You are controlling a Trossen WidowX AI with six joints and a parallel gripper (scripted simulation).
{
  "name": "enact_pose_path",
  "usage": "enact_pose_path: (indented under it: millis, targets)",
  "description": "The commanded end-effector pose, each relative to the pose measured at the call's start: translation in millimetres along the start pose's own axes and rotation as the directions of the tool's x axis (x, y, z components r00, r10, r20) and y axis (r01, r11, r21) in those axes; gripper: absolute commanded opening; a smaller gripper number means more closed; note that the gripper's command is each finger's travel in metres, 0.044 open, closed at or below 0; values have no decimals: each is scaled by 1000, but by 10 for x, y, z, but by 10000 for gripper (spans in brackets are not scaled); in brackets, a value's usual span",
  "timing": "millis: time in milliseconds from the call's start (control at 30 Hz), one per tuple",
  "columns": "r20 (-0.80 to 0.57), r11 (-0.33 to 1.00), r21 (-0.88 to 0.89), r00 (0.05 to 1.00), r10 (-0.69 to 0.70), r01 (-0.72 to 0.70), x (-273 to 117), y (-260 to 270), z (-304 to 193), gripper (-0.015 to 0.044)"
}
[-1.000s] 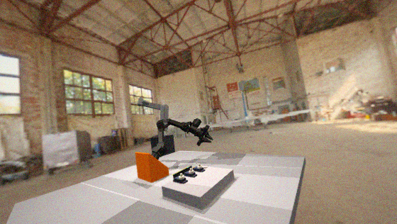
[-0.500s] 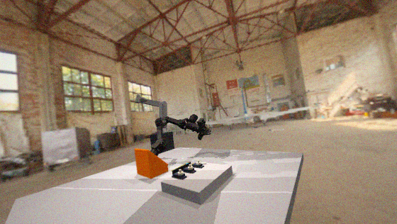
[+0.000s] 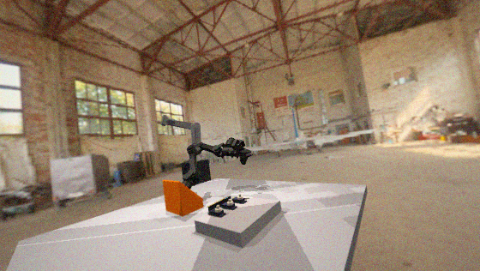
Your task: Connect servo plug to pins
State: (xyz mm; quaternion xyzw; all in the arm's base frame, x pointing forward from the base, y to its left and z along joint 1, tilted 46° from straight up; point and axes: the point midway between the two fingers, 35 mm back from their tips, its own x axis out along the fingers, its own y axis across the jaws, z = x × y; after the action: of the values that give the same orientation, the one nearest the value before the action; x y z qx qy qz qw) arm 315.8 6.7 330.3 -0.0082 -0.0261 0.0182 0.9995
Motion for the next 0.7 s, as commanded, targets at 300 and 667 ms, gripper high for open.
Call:
enact_pose_path:
  millis: [300,667]
  targets:
    - [-167,966,257,986,26,18,217,-38,-273,115]
    - [-323,875,475,943,78,90,384,-40,-534,115]
